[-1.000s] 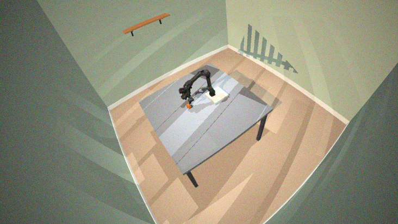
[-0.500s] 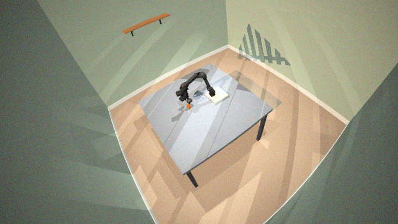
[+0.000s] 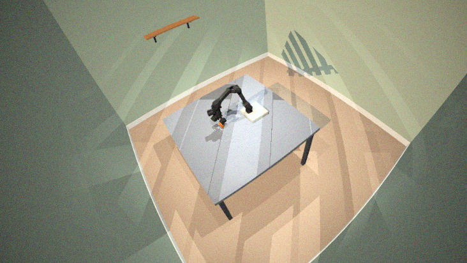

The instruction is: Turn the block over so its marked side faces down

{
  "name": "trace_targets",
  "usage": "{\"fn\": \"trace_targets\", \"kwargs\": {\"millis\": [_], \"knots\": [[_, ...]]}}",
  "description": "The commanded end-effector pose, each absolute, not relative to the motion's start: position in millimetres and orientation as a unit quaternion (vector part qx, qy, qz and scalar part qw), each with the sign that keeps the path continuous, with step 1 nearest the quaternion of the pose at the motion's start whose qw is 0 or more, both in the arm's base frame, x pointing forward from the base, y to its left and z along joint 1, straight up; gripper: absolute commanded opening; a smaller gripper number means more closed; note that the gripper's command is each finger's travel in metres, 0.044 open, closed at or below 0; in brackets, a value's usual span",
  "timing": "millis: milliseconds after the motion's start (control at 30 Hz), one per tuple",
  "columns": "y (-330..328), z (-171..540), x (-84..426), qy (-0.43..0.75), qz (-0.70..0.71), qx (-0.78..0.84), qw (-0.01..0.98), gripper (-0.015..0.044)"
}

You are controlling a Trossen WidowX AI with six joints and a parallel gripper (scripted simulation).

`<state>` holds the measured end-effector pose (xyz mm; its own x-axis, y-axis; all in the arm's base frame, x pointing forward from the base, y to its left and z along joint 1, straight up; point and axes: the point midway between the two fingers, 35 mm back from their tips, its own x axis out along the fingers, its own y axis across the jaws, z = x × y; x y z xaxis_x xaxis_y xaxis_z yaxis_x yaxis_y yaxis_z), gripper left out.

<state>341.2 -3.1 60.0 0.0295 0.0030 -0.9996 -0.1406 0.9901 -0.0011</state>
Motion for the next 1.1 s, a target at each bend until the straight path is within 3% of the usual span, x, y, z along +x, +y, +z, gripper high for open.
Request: {"fn": "trace_targets", "kwargs": {"millis": [0, 633, 833, 1067], "knots": [[-3.7, 53.0, 341.1, 0.696, 0.049, -0.05, 0.715, 0.044], [-3.7, 25.8, 341.6, 0.695, 0.049, -0.05, 0.715, 0.044], [-3.7, 25.8, 341.6, 0.695, 0.049, -0.05, 0.715, 0.0282], [-3.7, 25.8, 341.6, 0.695, 0.049, -0.05, 0.715, 0.0236]]}}
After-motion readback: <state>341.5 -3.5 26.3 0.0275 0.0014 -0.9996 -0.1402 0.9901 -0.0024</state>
